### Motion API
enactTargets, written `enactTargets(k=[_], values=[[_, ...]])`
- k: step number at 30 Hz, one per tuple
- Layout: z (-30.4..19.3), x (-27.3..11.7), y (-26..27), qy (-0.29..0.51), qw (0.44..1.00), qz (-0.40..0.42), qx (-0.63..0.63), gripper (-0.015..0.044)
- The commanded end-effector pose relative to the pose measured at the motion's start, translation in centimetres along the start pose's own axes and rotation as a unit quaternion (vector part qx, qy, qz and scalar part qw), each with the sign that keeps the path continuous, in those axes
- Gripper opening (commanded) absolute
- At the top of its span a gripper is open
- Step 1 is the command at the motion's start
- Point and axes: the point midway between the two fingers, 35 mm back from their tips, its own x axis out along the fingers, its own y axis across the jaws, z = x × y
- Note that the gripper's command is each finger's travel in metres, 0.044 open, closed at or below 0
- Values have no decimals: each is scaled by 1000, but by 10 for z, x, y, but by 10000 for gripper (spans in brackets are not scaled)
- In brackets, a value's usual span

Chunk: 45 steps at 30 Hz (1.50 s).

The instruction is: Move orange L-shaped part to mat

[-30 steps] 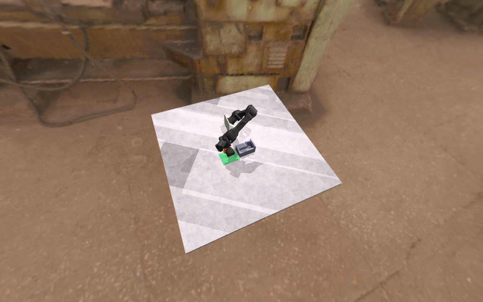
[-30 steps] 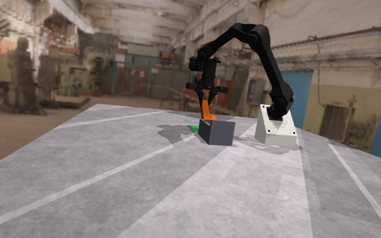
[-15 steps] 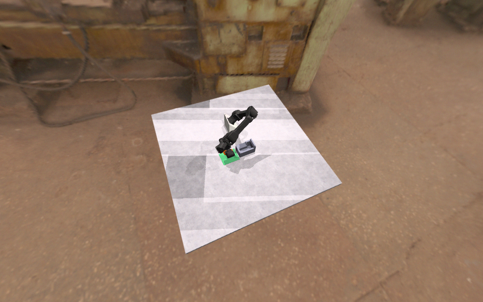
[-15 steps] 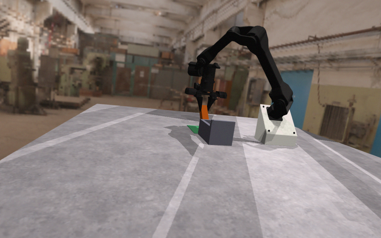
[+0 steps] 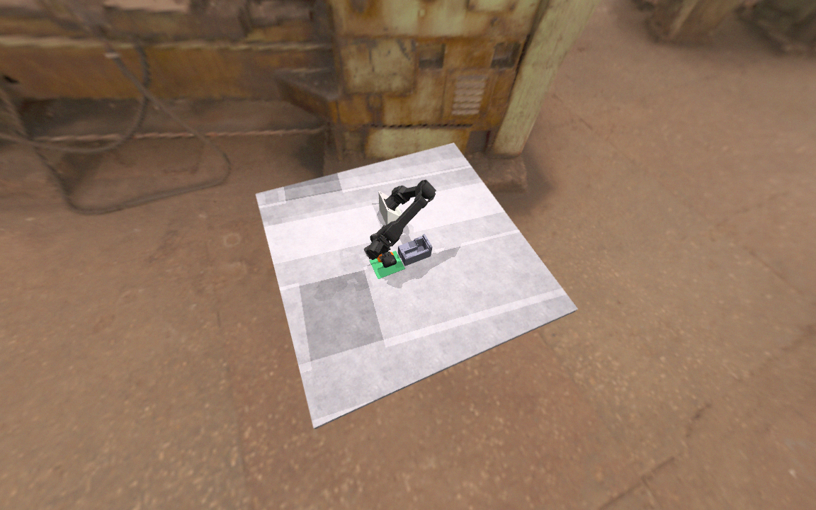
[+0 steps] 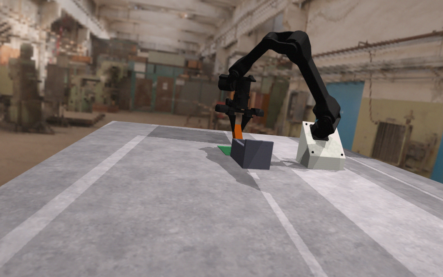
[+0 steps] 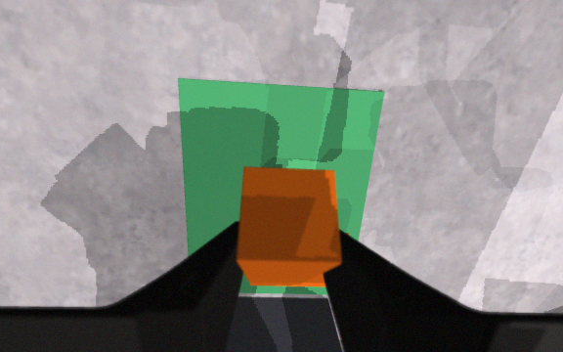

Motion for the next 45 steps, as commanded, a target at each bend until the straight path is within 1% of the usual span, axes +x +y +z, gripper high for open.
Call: enactTargets(k=[1, 10, 20, 22, 25, 27, 29, 45], values=[[0, 1, 0, 2, 1000, 1, 4, 0], [0, 0, 0, 0, 1000, 0, 0, 0], [0, -2, 0, 0, 1000, 0, 1, 263], [1, -14, 1, 0, 1000, 0, 1, 315], [2, -48, 2, -1, 1000, 0, 3, 394], [1, -76, 1, -1, 1000, 0, 4, 400], [0, -87, -1, 0, 1000, 0, 4, 400], [2, -83, 1, -3, 1000, 7, 8, 400]])
